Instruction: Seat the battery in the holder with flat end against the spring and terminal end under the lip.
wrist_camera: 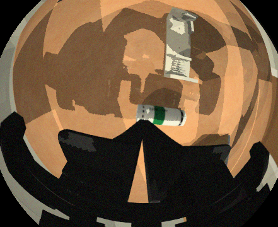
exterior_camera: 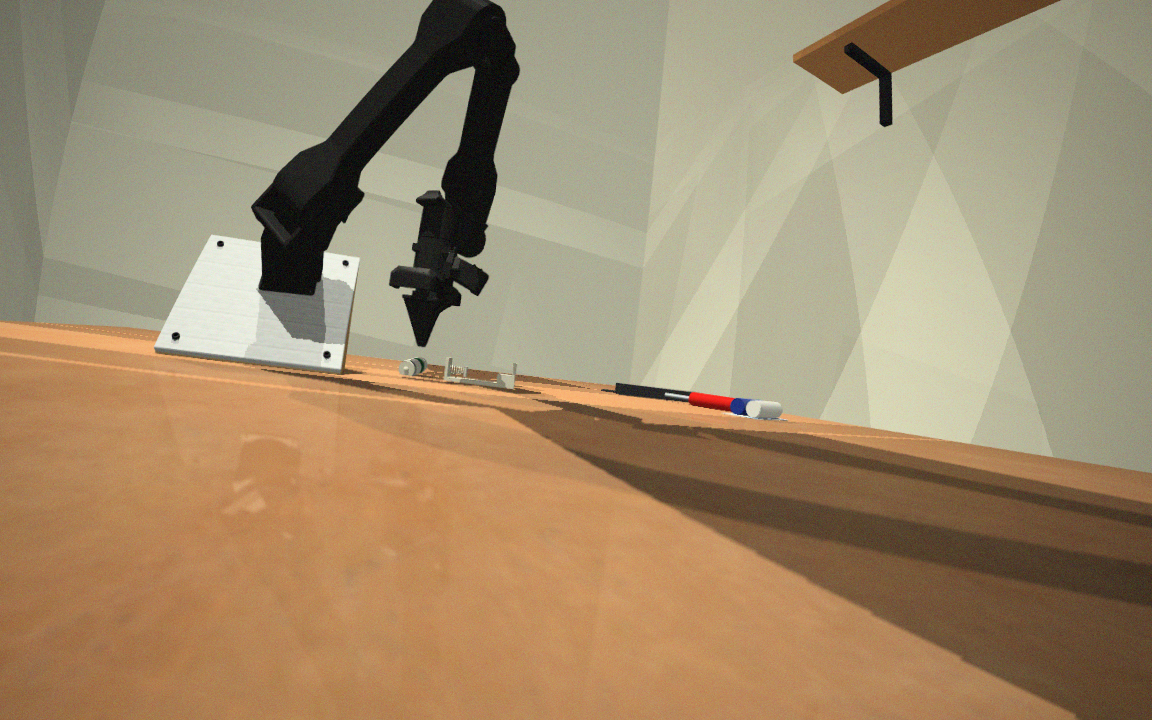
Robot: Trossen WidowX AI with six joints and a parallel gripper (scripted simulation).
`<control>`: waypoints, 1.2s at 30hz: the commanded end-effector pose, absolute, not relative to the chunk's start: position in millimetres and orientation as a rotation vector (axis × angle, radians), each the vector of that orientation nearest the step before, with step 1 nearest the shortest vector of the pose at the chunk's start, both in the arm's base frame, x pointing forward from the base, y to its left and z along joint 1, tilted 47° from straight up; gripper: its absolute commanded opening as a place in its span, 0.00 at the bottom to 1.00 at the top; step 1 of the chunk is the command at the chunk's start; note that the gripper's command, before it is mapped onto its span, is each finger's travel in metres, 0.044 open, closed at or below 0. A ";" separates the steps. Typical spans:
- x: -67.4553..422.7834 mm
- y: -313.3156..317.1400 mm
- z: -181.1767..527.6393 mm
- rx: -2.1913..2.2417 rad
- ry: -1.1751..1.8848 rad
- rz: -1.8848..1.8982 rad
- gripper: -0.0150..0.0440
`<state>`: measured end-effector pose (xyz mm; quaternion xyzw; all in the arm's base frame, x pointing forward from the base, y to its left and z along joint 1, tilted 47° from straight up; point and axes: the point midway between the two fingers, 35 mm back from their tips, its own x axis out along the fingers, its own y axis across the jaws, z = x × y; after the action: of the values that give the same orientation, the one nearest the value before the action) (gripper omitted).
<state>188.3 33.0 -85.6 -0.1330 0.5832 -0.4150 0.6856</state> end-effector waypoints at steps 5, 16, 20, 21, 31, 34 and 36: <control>191.0 51.4 -70.4 -0.298 1.308 -0.926 0.25; 189.2 90.6 -30.4 -0.304 1.310 -0.925 0.25; 189.4 89.3 -31.9 -0.309 1.309 -0.919 0.25; 189.4 89.3 -31.9 -0.309 1.309 -0.919 0.25; 187.5 65.8 -45.1 -0.761 1.563 -0.513 0.61; 185.4 54.8 -50.6 -0.967 1.653 -0.303 0.66; 183.7 47.6 -54.1 -1.103 1.703 -0.155 0.66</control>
<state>189.1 67.8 -45.4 -0.3340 0.6815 -0.2139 0.6150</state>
